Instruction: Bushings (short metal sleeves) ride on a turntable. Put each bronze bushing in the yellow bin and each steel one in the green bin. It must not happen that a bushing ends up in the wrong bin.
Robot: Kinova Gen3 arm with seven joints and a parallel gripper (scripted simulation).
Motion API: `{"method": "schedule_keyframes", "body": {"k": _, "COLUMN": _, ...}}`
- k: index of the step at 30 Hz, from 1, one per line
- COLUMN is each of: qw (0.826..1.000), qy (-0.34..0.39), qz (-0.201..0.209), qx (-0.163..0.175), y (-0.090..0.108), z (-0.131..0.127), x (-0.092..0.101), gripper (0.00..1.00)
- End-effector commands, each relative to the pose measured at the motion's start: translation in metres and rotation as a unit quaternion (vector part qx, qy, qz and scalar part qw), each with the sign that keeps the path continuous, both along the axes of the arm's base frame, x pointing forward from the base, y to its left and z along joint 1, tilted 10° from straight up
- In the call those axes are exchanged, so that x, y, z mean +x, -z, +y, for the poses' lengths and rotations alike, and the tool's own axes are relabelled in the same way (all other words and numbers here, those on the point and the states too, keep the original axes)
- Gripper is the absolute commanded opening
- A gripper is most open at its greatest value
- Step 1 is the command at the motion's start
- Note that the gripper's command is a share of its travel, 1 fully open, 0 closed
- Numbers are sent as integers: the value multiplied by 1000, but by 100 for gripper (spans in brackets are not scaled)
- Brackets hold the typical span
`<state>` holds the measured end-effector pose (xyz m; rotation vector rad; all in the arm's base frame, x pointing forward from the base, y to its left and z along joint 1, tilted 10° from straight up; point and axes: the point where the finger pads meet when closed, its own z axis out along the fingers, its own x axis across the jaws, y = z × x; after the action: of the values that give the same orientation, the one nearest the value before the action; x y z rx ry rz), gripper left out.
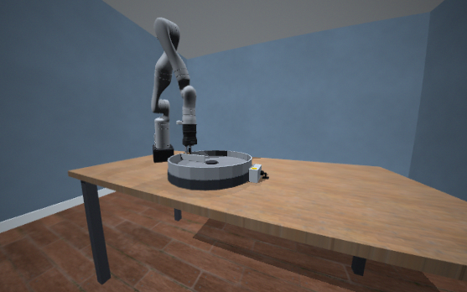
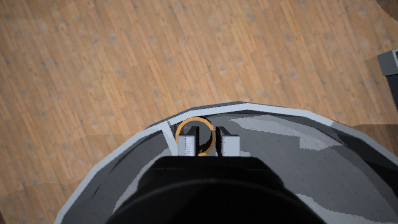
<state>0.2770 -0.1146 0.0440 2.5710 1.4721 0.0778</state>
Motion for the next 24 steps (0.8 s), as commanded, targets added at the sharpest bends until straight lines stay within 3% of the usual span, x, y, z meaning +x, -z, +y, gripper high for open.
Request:
{"method": "schedule_keyframes", "body": {"k": 1, "qw": 1000, "qy": -2, "qz": 2, "qx": 1, "y": 4, "z": 1, "x": 0, "gripper": 45}}
{"method": "schedule_keyframes", "body": {"k": 14, "qw": 1000, "qy": -2, "qz": 2, "qx": 1, "y": 7, "z": 1, "x": 0, "gripper": 45}}
{"method": "schedule_keyframes", "body": {"k": 15, "qw": 1000, "qy": -2, "qz": 2, "qx": 1, "y": 7, "z": 1, "x": 0, "gripper": 0}}
{"method": "schedule_keyframes", "body": {"k": 24, "qw": 1000, "qy": -2, "qz": 2, "qx": 1, "y": 7, "z": 1, "x": 0, "gripper": 0}}
